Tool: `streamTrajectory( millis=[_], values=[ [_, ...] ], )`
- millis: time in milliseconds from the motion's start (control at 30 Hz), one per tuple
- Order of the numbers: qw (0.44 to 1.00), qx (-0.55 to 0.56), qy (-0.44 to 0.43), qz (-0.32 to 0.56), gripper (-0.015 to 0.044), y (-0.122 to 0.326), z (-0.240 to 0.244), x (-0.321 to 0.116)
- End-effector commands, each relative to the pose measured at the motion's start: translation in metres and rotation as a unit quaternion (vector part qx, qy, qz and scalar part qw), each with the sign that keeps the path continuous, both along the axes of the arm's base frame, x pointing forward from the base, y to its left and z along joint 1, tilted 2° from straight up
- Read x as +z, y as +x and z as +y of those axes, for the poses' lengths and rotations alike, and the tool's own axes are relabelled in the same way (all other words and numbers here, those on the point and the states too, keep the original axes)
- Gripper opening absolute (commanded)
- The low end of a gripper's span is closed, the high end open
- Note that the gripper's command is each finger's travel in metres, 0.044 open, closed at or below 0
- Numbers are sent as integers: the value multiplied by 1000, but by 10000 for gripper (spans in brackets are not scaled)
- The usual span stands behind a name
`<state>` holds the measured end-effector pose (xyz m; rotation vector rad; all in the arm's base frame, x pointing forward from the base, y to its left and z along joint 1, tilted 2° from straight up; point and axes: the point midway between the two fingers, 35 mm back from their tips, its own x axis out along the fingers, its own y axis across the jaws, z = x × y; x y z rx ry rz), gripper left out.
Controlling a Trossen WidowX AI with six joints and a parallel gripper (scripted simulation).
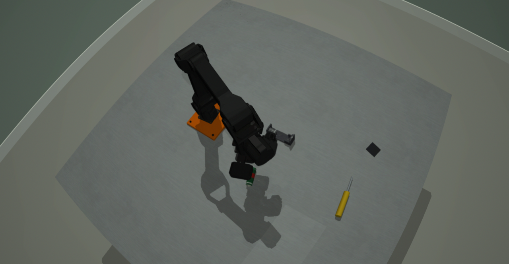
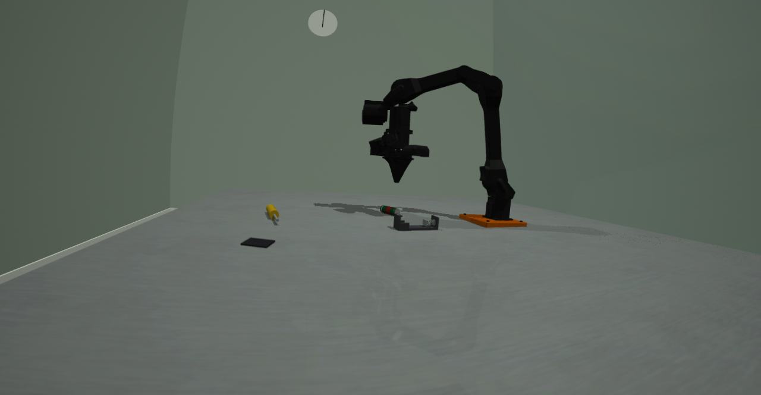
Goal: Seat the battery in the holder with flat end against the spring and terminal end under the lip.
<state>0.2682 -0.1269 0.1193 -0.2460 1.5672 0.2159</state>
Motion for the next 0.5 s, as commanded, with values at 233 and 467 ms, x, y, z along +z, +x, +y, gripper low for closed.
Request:
streamTrajectory(
  millis=[233, 467],
  values=[
    [1000, 2, -4, -5, 0, -1, -1, 29],
    [999, -32, -3, -6, 53, 0, -2, 25]
  ],
)
